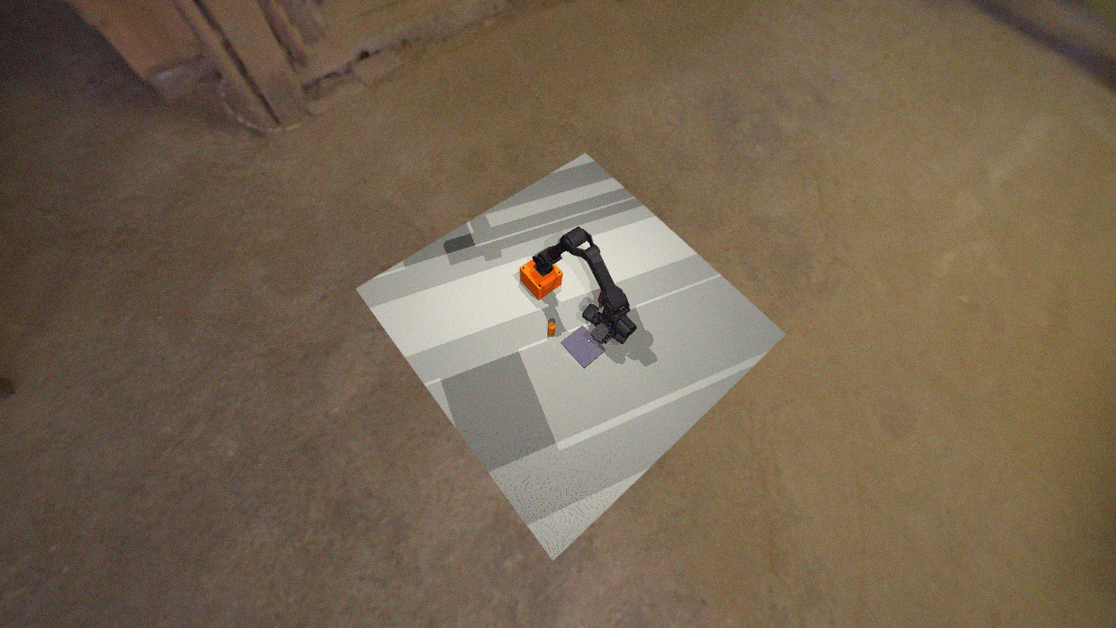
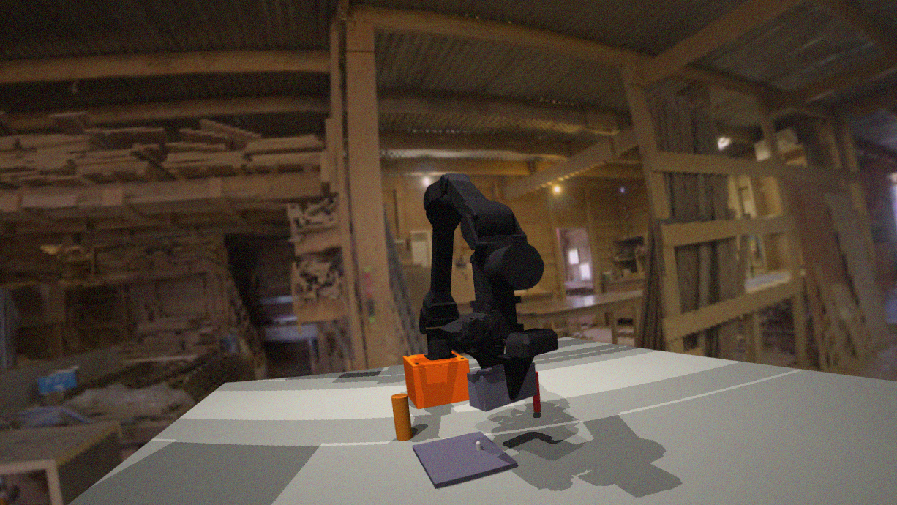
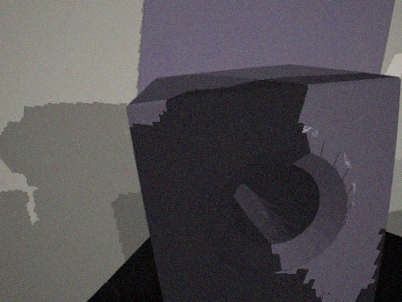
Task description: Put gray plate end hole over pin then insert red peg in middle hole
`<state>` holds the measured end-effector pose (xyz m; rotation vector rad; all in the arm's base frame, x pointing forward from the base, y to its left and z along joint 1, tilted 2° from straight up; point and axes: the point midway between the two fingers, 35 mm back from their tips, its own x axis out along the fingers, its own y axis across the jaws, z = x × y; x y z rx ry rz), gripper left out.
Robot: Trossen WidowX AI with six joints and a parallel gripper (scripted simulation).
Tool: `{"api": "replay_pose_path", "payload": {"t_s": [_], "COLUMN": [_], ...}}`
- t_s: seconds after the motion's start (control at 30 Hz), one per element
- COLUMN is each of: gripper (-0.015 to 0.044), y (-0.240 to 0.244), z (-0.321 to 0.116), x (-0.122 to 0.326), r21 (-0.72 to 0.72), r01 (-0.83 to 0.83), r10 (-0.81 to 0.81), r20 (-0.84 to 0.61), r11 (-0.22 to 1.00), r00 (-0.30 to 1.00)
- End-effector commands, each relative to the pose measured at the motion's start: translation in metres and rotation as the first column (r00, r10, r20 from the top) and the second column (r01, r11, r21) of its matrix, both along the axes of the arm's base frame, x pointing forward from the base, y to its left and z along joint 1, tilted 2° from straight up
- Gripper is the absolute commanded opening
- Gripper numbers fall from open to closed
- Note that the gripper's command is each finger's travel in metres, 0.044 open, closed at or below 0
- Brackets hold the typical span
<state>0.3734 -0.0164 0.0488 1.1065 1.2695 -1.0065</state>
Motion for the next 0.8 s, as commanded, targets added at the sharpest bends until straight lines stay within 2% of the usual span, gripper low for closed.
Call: {"api": "replay_pose_path", "payload": {"t_s": [0.0,0.77], "gripper": [0.0,0.0], "y": [-0.01,-0.066], "z": [-0.008,-0.037], "x": [-0.002,-0.014], "r21": [-0.001,-0.012], "r01": [-0.024,-0.138], "r10": [0.024,0.138], "r20": [-0.006,-0.005], "r11": [1.0,0.99], "r00": [1.0,0.99]}}
